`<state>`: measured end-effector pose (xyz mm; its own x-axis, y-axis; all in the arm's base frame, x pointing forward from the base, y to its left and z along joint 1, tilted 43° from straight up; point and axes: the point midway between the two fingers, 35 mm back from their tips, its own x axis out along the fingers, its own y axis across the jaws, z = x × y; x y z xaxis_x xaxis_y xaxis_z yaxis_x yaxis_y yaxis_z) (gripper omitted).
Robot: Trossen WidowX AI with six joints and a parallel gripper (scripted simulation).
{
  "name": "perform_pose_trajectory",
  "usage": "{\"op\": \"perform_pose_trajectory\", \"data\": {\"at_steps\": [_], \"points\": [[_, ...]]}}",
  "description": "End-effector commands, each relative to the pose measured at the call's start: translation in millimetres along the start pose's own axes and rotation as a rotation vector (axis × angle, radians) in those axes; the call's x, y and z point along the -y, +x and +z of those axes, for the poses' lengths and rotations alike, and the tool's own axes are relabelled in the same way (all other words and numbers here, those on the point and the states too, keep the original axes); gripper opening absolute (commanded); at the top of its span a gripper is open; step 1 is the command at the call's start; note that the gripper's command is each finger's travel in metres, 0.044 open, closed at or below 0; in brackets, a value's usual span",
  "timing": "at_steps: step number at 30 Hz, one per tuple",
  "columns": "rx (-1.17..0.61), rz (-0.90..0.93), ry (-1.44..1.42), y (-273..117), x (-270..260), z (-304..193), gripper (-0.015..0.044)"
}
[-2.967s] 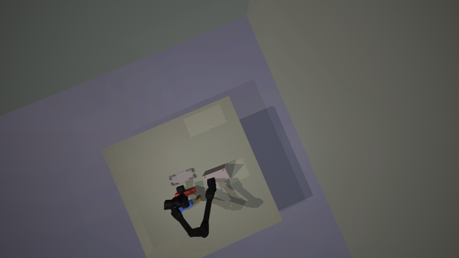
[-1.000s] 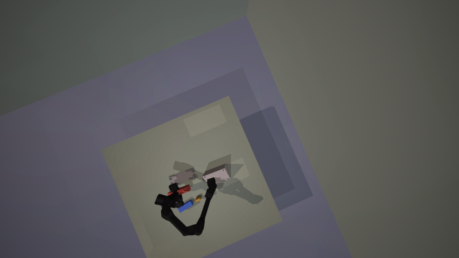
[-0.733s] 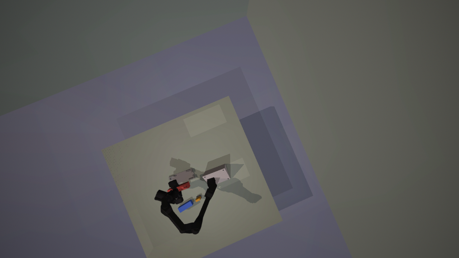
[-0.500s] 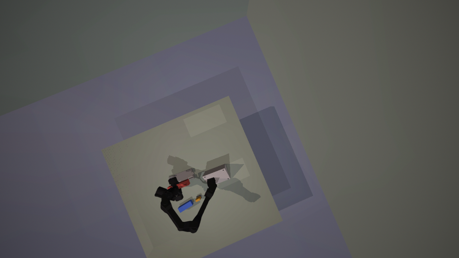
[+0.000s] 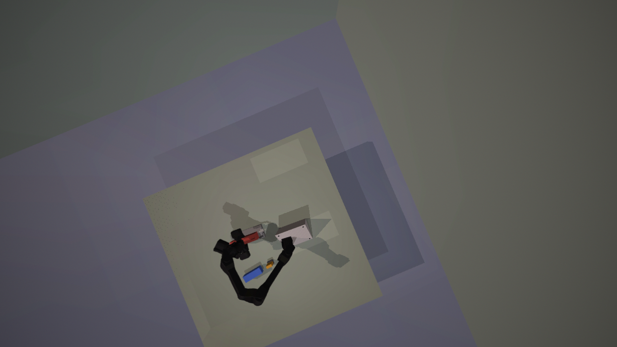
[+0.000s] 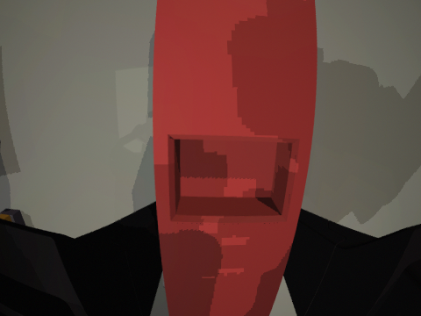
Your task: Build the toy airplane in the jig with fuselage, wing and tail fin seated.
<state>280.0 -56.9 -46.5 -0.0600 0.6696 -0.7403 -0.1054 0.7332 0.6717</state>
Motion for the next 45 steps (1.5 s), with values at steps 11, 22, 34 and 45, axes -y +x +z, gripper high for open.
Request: {"op": "perform_pose_trajectory", "data": {"at_steps": [11, 22, 34, 45], "points": [[0.001, -0.004, -0.004, 1, 3, -1, 0.0197], [0.001, -0.004, -0.004, 4, 5, -1, 0.0197], [0.001, -0.003, -0.004, 24, 5, -1, 0.0197], [0.001, -0.002, -0.005, 40, 4, -1, 0.0197]]}}
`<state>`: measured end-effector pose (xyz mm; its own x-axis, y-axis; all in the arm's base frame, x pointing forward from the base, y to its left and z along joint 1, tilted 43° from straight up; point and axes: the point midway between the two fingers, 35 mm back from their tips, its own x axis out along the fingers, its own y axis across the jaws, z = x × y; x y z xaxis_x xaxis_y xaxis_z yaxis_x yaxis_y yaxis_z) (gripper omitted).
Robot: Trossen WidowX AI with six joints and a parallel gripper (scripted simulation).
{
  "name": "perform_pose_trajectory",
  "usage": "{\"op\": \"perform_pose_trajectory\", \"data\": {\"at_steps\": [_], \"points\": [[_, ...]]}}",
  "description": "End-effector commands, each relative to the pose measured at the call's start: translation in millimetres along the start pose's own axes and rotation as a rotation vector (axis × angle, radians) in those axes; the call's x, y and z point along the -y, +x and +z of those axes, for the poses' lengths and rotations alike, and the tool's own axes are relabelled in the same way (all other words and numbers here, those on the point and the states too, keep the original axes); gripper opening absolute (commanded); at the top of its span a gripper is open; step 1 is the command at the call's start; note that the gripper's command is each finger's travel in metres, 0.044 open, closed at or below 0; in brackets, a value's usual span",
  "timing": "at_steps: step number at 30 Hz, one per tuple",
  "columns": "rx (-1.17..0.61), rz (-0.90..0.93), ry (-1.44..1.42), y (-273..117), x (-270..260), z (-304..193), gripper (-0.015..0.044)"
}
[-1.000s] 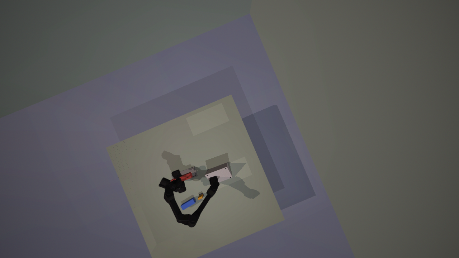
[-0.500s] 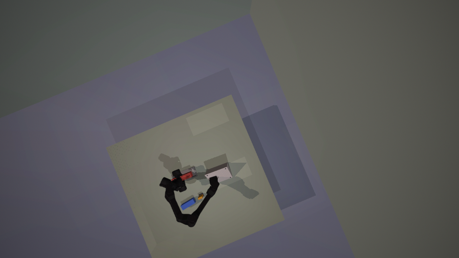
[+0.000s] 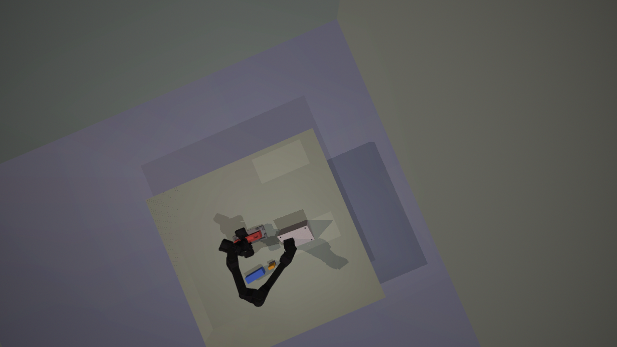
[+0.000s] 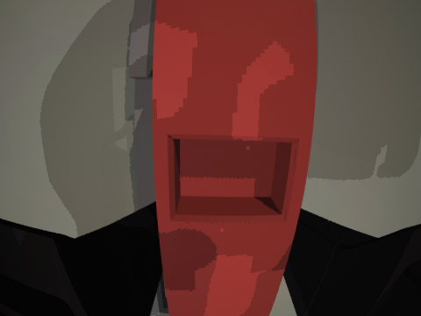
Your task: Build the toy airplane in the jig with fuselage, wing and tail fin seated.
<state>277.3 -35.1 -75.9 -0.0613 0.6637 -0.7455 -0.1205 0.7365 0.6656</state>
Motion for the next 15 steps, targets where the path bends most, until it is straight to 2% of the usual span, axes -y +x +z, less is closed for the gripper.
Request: {"op": "perform_pose_trajectory", "data": {"at_steps": [1, 7, 12, 15], "points": [[0.003, 0.006, 0.01, 4.1, 0.7, -0.7, 0.0197], [-0.002, 0.001, 0.0, 2.3, -0.3, -0.4, 0.0164], [-0.002, 0.001, 0.0, 2.3, -0.3, -0.4, 0.0033], [-0.002, 0.001, 0.0, 2.3, -0.3, -0.4, 0.0112]]}}
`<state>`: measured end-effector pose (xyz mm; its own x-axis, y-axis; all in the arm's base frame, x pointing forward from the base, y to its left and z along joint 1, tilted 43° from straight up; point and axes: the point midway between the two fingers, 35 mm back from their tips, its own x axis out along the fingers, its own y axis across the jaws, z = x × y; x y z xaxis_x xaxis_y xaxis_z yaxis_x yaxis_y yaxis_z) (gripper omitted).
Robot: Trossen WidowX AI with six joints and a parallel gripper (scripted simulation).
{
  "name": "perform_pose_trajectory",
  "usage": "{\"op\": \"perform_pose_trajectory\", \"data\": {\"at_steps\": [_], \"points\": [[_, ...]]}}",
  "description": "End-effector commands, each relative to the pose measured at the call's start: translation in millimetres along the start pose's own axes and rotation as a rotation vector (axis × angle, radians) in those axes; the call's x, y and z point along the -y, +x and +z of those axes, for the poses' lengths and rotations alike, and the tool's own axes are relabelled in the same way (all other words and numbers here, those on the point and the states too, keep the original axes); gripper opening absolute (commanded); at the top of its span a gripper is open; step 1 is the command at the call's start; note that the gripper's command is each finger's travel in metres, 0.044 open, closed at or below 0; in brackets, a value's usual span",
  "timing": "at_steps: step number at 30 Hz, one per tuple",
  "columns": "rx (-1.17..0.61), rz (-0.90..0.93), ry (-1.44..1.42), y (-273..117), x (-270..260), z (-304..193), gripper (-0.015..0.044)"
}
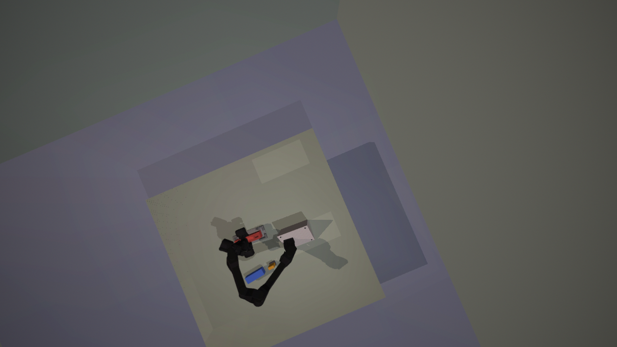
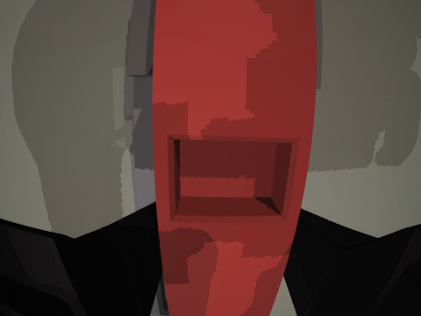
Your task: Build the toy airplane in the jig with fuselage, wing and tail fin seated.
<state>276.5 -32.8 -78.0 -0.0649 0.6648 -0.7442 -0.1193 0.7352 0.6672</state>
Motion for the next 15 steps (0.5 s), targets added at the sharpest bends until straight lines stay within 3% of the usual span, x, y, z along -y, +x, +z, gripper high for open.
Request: {"op": "perform_pose_trajectory", "data": {"at_steps": [1, 12, 15], "points": [[0.002, -0.001, -0.001, -0.9, 0.2, 0.2, 0.0138], [0.002, -0.001, -0.001, -0.9, 0.2, 0.2, 0.0427], [0.002, -0.001, -0.001, -0.9, 0.2, 0.2, 0.044]]}}
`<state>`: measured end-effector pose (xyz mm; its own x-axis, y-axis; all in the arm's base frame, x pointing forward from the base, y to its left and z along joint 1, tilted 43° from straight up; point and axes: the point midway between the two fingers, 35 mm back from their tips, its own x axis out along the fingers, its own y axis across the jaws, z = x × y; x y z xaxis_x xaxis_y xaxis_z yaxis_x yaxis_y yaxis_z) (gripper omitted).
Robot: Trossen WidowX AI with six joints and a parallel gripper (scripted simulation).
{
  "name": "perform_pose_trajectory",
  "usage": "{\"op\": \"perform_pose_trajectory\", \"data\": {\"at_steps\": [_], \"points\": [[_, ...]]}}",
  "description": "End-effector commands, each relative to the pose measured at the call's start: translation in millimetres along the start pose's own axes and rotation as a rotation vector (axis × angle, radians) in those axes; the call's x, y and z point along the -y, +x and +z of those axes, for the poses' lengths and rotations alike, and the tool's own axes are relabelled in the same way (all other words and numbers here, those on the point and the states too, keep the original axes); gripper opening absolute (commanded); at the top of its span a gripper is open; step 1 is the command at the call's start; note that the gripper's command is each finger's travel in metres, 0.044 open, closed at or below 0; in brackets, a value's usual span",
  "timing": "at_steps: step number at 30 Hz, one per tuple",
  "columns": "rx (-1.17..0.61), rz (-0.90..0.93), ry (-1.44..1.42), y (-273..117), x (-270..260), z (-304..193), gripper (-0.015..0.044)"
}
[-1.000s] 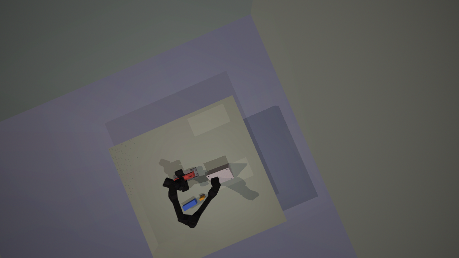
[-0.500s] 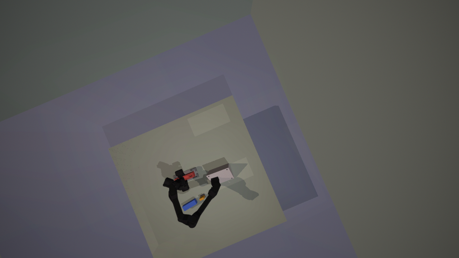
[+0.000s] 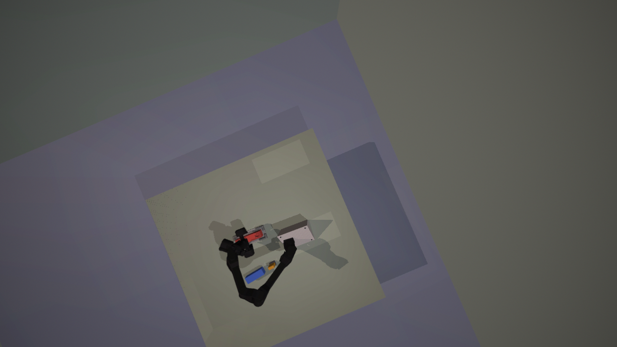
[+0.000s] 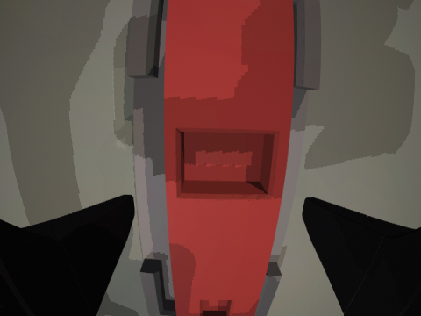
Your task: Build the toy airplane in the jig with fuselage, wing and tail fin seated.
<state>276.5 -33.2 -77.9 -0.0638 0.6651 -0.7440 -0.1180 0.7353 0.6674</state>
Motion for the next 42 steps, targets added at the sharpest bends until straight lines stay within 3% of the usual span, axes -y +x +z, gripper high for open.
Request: {"op": "perform_pose_trajectory", "data": {"at_steps": [1, 6, 12, 27, 35, 42], "points": [[0.001, -0.001, -0.002, -1, 0, 0, 0.044], [0.001, -0.002, -0.001, -12, 1, 2, 0.044], [0.004, -0.001, 0.009, -104, 2, 0, 0.044], [0.004, -0.003, -0.157, -105, 4, 4, 0.044], [0.008, -0.032, -0.15, -105, -114, 54, 0.044], [0.009, 0.007, -0.158, -98, -241, 55, 0.044]]}}
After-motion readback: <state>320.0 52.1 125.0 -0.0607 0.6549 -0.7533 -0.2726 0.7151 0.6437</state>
